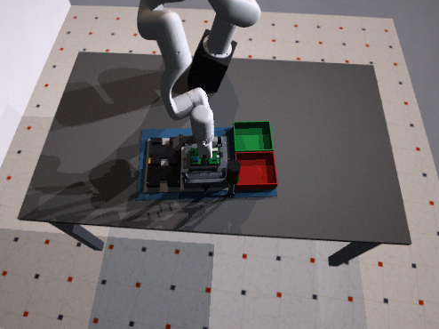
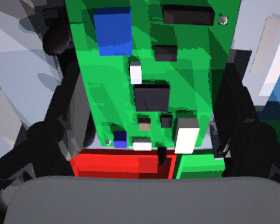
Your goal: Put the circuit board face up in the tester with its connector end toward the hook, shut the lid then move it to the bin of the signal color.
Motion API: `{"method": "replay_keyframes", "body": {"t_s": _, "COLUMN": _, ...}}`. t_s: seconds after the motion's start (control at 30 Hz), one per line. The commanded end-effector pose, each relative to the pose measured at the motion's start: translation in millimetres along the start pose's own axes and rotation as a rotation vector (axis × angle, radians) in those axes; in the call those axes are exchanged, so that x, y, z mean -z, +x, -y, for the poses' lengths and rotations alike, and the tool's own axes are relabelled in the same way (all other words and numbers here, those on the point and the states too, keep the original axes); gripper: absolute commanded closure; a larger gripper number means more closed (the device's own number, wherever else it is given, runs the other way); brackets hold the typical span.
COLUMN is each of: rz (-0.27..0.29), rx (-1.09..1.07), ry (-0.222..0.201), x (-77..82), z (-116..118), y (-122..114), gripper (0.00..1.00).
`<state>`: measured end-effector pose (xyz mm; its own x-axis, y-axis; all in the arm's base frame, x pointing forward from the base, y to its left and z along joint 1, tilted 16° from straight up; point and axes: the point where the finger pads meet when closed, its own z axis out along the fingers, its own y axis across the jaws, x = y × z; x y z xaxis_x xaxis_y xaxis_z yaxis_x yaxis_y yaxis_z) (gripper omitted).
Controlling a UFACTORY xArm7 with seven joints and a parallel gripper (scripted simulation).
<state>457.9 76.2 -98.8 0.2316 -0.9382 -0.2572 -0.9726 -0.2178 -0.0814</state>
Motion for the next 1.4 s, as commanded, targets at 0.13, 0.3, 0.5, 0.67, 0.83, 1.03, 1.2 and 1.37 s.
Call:
{"method": "replay_keyframes", "body": {"t_s": 0.13, "rz": -0.001, "rx": 0.000, "ry": 0.005, "x": 1.5, "z": 2.2, "y": 0.5, "gripper": 0.21}}
{"method": "replay_keyframes", "body": {"t_s": 0.3, "rz": -0.001, "rx": 0.000, "ry": 0.005, "x": 0.8, "z": 2.2, "y": 0.5, "gripper": 0.21}}
{"method": "replay_keyframes", "body": {"t_s": 0.5, "rz": -0.001, "rx": 0.000, "ry": 0.005, "x": -1.5, "z": 2.2, "y": 0.5, "gripper": 0.21}}
{"method": "replay_keyframes", "body": {"t_s": 0.67, "rz": -0.001, "rx": 0.000, "ry": 0.005, "x": -1.9, "z": 2.2, "y": 0.5, "gripper": 0.00}}
{"method": "replay_keyframes", "body": {"t_s": 0.83, "rz": -0.001, "rx": 0.000, "ry": 0.005, "x": -1.9, "z": 2.2, "y": 0.5, "gripper": 0.00}}
{"method": "replay_keyframes", "body": {"t_s": 1.03, "rz": -0.001, "rx": 0.000, "ry": 0.005, "x": -1.9, "z": 2.2, "y": 0.5, "gripper": 0.00}}
{"method": "replay_keyframes", "body": {"t_s": 1.2, "rz": -0.001, "rx": 0.000, "ry": 0.005, "x": -1.9, "z": 2.2, "y": 0.5, "gripper": 0.00}}
{"method": "replay_keyframes", "body": {"t_s": 1.37, "rz": -0.001, "rx": 0.000, "ry": 0.005, "x": -1.9, "z": 2.2, "y": 0.5, "gripper": 0.00}}
